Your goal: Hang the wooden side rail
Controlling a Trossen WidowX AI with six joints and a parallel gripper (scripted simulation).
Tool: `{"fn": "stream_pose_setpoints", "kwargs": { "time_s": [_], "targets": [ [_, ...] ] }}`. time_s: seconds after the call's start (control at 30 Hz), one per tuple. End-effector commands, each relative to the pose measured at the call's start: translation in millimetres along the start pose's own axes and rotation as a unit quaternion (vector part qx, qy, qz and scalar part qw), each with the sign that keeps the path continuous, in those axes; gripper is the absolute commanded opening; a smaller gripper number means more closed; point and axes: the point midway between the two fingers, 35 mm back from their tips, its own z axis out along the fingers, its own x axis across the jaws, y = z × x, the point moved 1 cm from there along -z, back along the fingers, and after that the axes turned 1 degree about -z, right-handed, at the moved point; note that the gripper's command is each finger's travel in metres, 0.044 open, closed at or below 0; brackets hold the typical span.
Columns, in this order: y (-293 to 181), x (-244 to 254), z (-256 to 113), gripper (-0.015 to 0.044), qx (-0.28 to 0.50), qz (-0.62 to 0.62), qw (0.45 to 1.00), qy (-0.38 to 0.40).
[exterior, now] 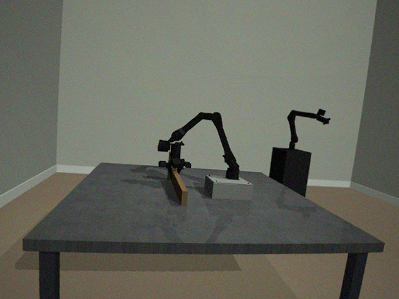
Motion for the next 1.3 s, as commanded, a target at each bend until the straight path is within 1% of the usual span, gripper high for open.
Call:
{"fn": "stream_pose_setpoints", "kwargs": {
  "time_s": [0.0,1.27],
  "targets": [
    [-2.4,-3.4,-3.0,0.0,0.003,0.002,1.0,-0.006],
    [-6.4,0.2,-2.3,0.0,0.003,0.002,1.0,-0.006]
  ]
}}
